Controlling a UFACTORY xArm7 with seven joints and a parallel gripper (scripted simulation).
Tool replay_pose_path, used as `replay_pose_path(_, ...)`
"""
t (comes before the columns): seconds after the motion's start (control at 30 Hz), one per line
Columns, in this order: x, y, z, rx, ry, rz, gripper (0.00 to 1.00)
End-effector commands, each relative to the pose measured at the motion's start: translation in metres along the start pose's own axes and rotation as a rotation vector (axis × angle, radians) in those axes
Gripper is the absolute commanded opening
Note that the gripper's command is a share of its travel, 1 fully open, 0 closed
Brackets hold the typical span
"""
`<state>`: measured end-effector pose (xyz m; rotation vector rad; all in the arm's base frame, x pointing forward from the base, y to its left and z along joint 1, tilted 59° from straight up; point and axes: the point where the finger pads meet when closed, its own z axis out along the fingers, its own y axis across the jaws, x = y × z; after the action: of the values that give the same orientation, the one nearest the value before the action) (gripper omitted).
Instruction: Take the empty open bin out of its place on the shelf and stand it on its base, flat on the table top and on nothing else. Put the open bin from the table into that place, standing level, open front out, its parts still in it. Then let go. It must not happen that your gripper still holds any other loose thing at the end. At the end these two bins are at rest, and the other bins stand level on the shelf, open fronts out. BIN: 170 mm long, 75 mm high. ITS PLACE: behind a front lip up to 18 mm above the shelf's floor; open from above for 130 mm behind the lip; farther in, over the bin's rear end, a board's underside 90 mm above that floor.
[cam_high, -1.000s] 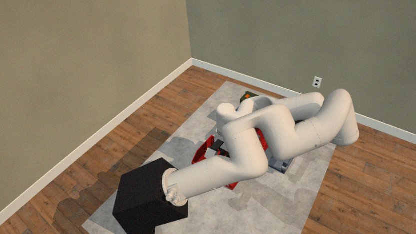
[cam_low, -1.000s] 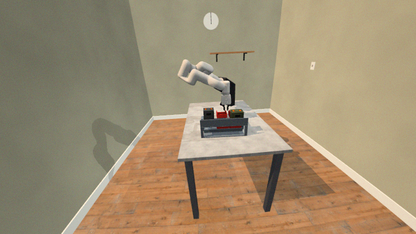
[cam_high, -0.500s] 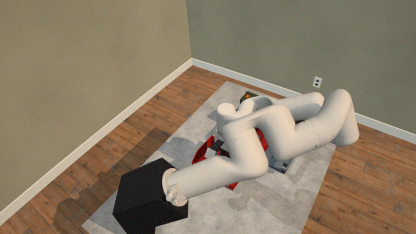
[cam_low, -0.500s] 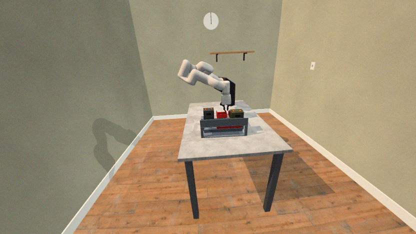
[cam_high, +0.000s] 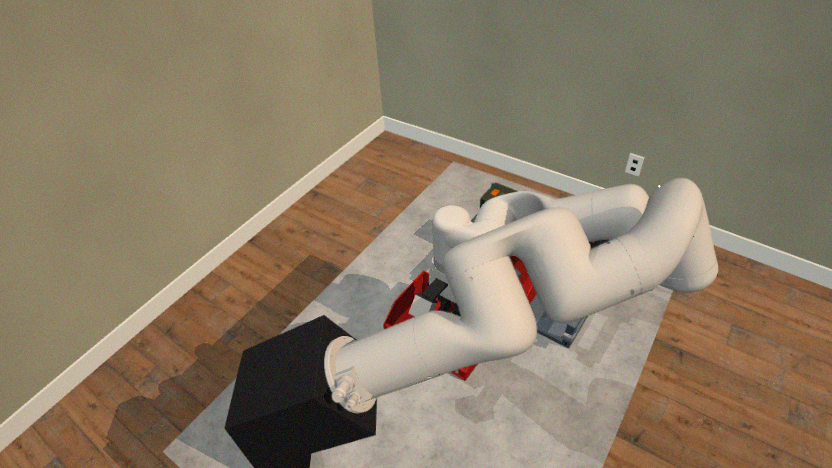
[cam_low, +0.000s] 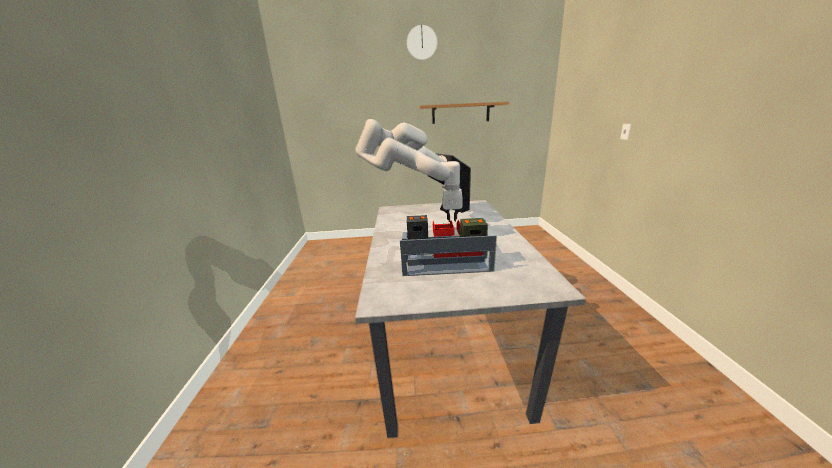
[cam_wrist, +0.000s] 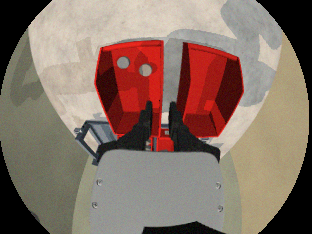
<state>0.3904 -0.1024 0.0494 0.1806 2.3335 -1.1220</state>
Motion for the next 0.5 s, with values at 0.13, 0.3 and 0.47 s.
replay_pose_path(0.13,-0.0007,0.0009,-0.0010,-0.002,-0.002,-0.001,0.26)
replay_pose_path(0.3,-0.0007,0.0009,-0.0009,-0.002,-0.002,-0.001,0.26)
replay_pose_path(0.47,-0.0007,0.0009,0.0002,-0.002,-0.002,-0.001,0.26)
